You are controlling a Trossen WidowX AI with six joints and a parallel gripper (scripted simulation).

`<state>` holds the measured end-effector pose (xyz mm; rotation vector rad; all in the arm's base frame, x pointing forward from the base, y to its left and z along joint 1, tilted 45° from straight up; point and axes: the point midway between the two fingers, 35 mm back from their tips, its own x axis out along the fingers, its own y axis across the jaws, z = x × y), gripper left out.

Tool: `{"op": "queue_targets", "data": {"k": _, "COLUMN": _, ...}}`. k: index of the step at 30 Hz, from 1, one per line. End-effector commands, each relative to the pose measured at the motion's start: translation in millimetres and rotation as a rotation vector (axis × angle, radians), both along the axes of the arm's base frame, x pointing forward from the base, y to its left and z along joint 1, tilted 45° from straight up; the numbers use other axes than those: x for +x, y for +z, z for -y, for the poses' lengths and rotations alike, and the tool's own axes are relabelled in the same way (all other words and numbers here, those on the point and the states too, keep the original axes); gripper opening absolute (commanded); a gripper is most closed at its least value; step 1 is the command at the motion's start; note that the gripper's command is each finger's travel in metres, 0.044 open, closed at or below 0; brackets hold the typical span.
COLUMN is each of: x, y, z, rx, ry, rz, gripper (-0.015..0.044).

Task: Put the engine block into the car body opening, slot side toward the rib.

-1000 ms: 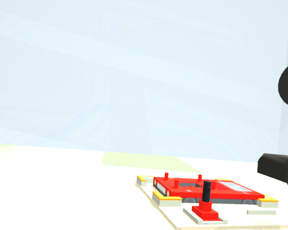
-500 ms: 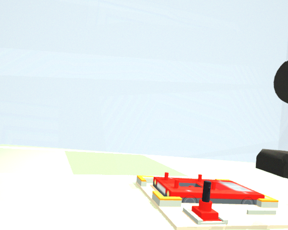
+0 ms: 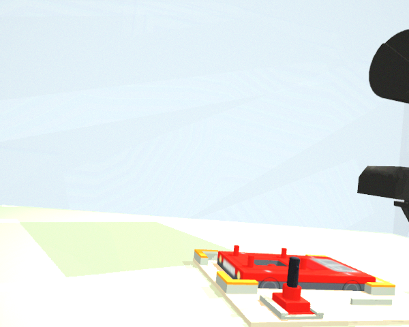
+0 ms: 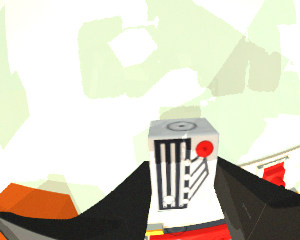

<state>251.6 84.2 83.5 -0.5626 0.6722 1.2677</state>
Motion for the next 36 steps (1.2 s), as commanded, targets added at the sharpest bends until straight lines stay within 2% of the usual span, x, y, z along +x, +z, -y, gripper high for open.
{"op": "queue_targets", "data": {"k": 1, "x": 0, "y": 12, "z": 9, "rx": 0.002, "ry": 0.002, "rz": 0.013, "gripper": 0.0}}
{"op": "queue_targets", "data": {"k": 22, "x": -18, "y": 58, "z": 46, "rx": 0.018, "ry": 0.002, "rz": 0.016, "gripper": 0.0}}
{"op": "queue_targets", "data": {"k": 36, "x": 3, "y": 44, "z": 60, "rx": 0.046, "ry": -0.133, "rz": -0.109, "gripper": 0.0}}
